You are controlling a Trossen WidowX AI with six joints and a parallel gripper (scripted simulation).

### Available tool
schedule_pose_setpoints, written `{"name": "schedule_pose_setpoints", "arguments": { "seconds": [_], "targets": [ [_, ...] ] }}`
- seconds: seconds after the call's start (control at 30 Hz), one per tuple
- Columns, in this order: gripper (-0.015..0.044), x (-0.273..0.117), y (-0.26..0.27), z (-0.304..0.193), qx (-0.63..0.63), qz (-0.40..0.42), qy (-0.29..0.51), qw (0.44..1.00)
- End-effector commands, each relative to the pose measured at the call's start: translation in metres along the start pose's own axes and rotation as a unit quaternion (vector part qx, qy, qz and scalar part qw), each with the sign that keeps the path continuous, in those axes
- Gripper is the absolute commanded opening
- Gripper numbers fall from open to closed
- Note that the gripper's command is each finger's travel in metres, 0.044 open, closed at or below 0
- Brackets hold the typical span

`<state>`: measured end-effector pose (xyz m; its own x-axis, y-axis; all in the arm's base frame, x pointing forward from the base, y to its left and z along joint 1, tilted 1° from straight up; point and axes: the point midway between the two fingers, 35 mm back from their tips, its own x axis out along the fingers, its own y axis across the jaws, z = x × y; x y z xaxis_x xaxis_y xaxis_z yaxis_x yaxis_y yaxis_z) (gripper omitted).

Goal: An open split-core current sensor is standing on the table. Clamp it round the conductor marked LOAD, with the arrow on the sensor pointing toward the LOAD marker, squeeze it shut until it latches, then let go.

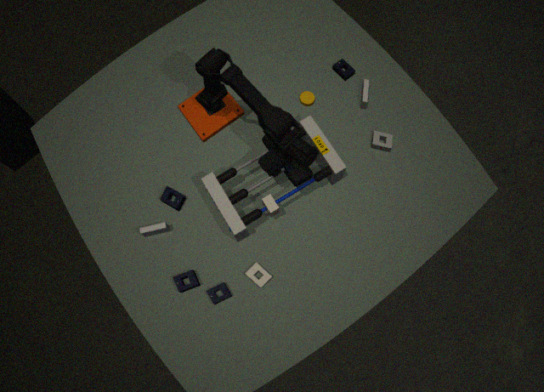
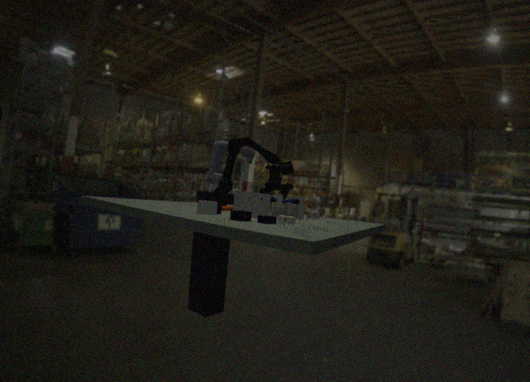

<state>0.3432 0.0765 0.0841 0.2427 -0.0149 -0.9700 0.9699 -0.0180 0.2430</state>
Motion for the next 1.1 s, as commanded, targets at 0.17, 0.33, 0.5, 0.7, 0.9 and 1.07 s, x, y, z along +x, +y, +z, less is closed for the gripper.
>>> {"name": "schedule_pose_setpoints", "arguments": {
  "seconds": [0.17, 0.33, 0.5, 0.7, 0.9, 1.07],
  "targets": [
    [0.0285, -0.0001, 0.0002, -0.0001, 0.000, 0.001, 0.000, 1.000],
    [0.0252, -0.0001, 0.0002, -0.0001, 0.000, 0.001, 0.000, 1.000],
    [0.0219, -0.0001, 0.0002, -0.0001, 0.000, 0.001, 0.000, 1.000],
    [0.0081, -0.0031, 0.0009, -0.0001, 0.001, 0.008, 0.000, 1.000],
    [0.0000, -0.0005, -0.0003, -0.0002, 0.000, 0.001, 0.000, 1.000],
    [0.0000, -0.0005, -0.0003, -0.0002, 0.000, 0.001, 0.000, 1.000]
  ]
}}
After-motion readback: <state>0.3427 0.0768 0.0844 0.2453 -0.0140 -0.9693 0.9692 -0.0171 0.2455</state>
